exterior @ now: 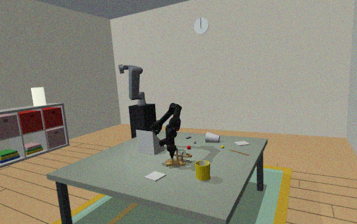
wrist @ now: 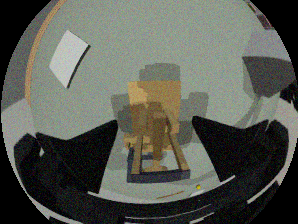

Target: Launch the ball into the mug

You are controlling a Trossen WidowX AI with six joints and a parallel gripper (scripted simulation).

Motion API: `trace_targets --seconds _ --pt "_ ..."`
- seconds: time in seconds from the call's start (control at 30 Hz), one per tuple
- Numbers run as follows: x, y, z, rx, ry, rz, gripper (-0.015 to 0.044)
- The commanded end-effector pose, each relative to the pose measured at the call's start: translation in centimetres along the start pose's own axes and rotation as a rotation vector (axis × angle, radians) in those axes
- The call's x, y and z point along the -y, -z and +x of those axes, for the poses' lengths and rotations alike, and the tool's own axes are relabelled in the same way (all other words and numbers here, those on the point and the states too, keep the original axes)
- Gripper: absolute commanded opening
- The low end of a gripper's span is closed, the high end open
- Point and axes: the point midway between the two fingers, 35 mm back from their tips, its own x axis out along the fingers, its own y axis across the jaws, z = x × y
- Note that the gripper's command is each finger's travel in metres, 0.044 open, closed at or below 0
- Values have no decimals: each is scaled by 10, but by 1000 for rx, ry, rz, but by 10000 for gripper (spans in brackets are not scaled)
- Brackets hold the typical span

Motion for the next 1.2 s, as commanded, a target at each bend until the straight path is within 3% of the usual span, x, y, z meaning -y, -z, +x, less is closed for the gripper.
trace_targets --seconds 0.0,0.57,0.93,1.17 --pt "1 -1 9 -2 8 8 440" --pt "3 -1 31 -3 10 8 440" --pt "2 0 27 -1 5 0 151" --pt "2 0 25 0 4 0 85"
